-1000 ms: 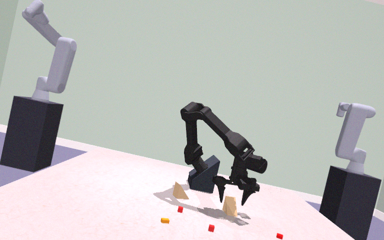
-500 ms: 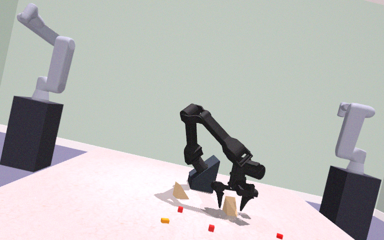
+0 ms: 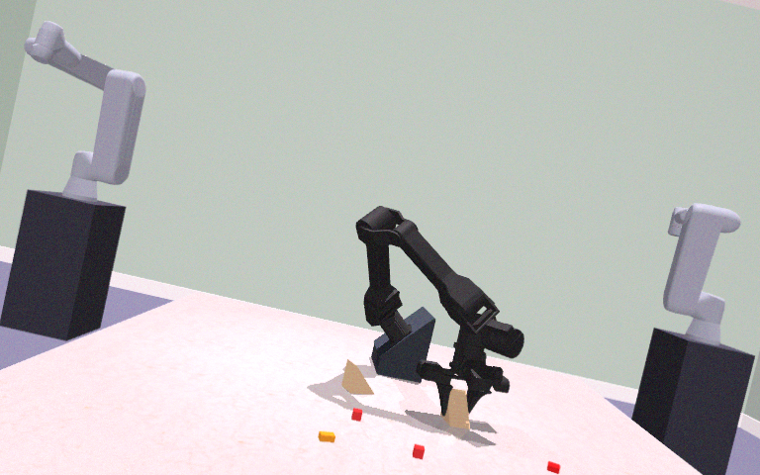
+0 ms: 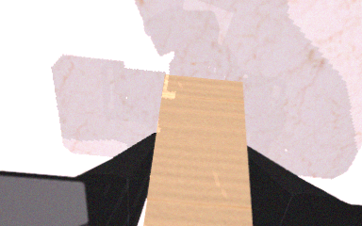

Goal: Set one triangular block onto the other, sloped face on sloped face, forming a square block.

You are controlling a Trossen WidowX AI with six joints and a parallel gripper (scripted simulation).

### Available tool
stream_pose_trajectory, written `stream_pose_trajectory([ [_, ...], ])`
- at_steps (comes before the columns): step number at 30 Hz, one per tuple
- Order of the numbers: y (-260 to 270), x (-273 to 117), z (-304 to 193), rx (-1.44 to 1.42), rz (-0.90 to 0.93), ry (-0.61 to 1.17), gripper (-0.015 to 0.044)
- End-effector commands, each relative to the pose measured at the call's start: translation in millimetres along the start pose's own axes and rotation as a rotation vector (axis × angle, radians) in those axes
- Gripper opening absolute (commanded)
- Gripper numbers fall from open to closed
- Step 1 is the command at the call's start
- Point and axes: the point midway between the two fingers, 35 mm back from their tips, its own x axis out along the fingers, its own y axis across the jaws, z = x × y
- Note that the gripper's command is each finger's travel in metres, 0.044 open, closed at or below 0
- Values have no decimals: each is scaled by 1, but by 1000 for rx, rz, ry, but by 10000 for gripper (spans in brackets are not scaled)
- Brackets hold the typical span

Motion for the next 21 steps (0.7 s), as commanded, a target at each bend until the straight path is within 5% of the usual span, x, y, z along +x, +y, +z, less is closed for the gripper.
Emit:
stream_pose_trajectory([
  [1, 0, 1, -2, -7, -3, 4, 164],
  [9, 0, -4, -1, -6, -2, 3, 0],
  [21, 0, -29, 0, -13, 0, -1, 0],
])
